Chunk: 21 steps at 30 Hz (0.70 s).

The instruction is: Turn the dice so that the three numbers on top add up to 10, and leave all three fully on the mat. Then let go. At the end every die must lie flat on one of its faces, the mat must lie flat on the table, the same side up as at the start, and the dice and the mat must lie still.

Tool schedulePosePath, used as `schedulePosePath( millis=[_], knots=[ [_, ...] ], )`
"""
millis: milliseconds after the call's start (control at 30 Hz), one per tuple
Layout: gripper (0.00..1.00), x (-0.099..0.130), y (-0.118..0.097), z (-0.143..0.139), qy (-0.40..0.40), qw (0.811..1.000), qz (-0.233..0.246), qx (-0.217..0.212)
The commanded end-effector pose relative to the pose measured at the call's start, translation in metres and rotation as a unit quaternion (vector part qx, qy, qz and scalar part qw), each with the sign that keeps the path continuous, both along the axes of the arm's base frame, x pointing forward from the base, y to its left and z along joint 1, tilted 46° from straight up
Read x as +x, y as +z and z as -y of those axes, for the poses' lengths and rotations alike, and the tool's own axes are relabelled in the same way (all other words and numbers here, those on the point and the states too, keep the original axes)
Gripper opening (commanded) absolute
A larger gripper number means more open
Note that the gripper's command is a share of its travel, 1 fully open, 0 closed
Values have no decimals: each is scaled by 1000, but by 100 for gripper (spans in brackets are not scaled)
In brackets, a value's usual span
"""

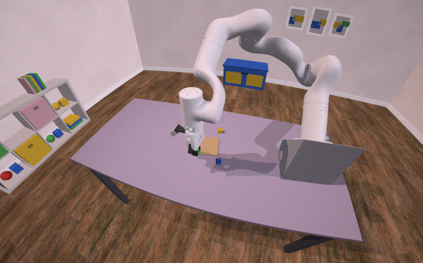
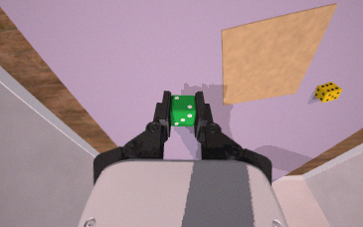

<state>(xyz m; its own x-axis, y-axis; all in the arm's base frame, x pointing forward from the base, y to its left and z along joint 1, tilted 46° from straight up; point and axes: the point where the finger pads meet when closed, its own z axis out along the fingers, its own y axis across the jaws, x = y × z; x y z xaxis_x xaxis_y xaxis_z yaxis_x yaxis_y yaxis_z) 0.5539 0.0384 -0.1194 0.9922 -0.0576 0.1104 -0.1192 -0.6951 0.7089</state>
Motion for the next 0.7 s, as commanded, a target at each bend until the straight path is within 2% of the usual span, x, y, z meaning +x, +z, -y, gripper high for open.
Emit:
schedulePosePath(
  millis=[0, 133, 267, 667],
  knots=[
    [21, 1, 0, -1, 25, 999, -35, -1],
    [21, 1, -2, -2, 75, 994, -86, -3],
    [21, 1, -3, -2, 100, 989, -112, -4],
    [21, 2, -3, -2, 112, 987, -117, -5]
  ],
)
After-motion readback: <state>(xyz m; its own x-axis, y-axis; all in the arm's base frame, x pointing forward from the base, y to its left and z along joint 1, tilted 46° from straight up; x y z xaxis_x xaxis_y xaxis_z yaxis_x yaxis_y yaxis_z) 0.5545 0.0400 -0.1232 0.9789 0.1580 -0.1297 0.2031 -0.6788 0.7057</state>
